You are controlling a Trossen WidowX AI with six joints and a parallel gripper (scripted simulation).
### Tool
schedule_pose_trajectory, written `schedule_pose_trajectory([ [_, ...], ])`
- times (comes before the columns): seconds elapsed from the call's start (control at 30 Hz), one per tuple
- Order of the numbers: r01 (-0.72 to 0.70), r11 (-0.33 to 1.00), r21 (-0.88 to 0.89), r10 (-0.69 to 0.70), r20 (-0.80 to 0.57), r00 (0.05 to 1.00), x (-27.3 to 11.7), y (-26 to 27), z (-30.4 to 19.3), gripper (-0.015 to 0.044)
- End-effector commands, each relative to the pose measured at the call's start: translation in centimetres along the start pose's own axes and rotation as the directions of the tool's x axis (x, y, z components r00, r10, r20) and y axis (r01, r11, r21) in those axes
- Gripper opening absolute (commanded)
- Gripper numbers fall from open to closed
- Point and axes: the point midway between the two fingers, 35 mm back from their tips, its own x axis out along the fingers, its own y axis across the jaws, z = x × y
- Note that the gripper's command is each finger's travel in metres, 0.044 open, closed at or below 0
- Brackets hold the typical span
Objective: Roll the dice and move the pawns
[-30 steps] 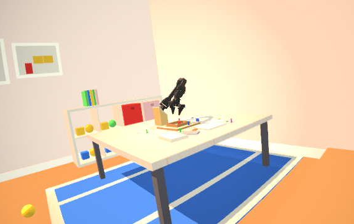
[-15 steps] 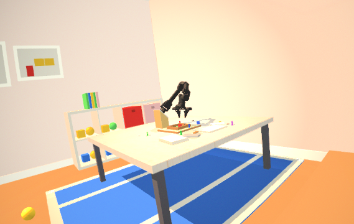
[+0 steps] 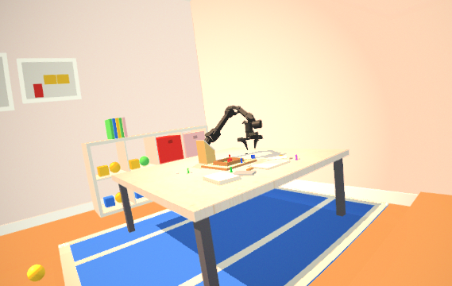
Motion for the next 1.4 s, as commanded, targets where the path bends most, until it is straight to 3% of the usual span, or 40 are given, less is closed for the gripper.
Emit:
schedule_pose_trajectory([
  [0.0,-0.015,0.999,-0.038,0.015,-0.002,1.0,-0.2,1.0,-0.6,0.0275],
  [1.23,-0.017,0.999,-0.038,0.017,-0.003,1.0,5.9,1.0,-0.5,0.0275],
  [1.37,-0.017,0.999,-0.038,0.017,-0.003,1.0,5.9,1.0,-0.5,0.017],
])
